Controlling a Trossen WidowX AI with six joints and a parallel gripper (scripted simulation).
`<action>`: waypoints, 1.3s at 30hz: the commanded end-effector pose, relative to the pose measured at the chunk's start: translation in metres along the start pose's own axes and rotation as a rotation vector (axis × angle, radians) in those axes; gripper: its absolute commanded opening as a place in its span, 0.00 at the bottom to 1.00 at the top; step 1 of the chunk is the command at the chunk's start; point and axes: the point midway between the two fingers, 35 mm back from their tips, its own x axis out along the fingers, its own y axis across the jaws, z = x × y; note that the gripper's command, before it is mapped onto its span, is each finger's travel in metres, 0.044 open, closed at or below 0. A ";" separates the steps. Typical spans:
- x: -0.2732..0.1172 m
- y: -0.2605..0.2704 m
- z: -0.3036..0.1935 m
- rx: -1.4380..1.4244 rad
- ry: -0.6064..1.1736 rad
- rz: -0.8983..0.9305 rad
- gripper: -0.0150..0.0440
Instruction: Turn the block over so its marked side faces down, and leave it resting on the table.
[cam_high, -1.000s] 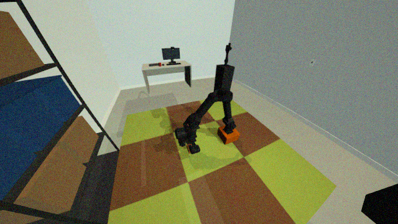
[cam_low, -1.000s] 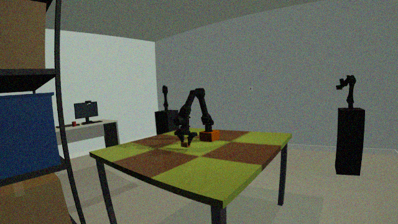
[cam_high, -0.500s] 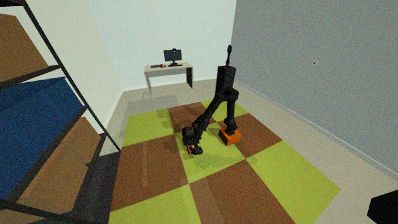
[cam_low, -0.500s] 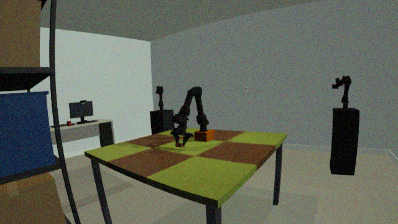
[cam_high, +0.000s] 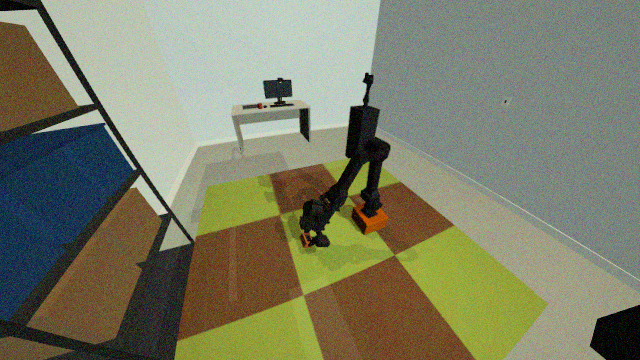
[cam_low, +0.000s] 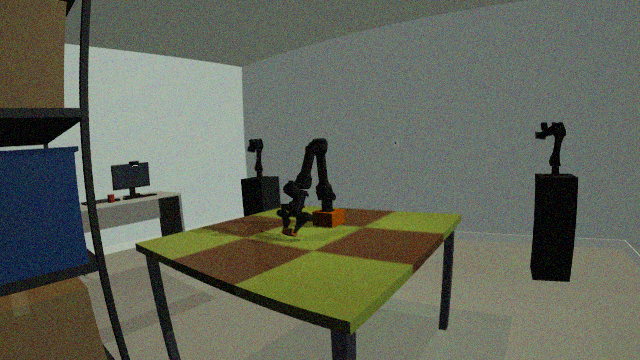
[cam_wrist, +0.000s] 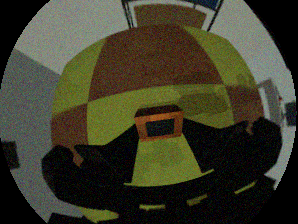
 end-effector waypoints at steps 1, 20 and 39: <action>0.000 0.000 0.002 0.004 -0.027 -0.003 0.25; 0.037 0.001 -0.003 0.004 -0.263 -0.004 0.25; 0.030 0.000 -0.015 0.009 -0.499 -0.003 0.25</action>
